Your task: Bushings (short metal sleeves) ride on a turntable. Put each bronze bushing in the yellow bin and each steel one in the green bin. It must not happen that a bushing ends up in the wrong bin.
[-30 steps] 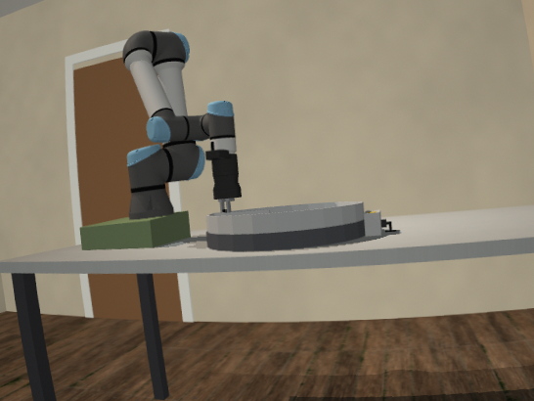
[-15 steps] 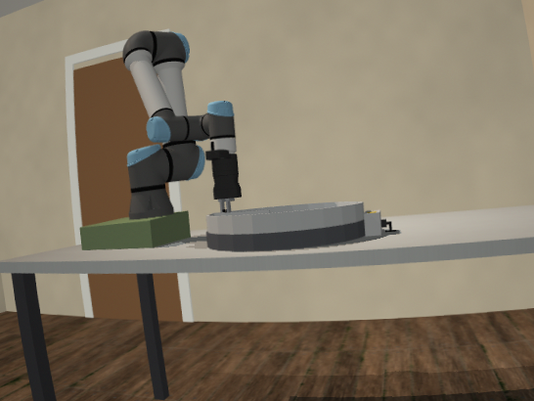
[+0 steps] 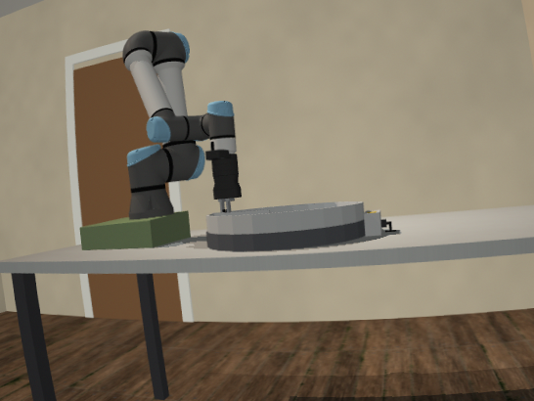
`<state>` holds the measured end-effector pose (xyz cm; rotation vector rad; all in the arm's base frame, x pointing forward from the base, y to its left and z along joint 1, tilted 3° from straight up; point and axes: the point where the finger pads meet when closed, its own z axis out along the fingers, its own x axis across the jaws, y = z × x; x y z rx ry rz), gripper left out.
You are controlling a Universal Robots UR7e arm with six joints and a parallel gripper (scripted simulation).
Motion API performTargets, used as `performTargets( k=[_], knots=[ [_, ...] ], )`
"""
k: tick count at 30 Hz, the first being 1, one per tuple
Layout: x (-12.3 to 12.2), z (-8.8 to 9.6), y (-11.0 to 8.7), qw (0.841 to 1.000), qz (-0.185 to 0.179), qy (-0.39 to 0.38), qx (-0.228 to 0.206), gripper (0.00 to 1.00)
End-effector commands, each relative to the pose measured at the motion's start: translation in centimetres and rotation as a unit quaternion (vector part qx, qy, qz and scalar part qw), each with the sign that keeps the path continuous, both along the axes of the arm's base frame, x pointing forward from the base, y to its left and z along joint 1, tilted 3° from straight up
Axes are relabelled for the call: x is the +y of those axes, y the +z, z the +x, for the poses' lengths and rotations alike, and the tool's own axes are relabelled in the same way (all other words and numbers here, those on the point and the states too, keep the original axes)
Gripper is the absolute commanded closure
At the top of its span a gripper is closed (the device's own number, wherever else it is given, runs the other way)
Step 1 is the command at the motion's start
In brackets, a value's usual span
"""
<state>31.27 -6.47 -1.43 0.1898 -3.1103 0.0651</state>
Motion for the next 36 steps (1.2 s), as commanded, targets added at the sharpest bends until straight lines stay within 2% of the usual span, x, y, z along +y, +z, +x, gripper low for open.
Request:
performTargets(
  k=[1, 36],
  knots=[
    [-0.02, 0.03, 0.03, 1.000, 0.000, 0.000, 0.000, 1.00],
    [0.02, 0.05, 0.92, 1.000, 0.000, 0.000, 0.000, 1.00]
  ],
)
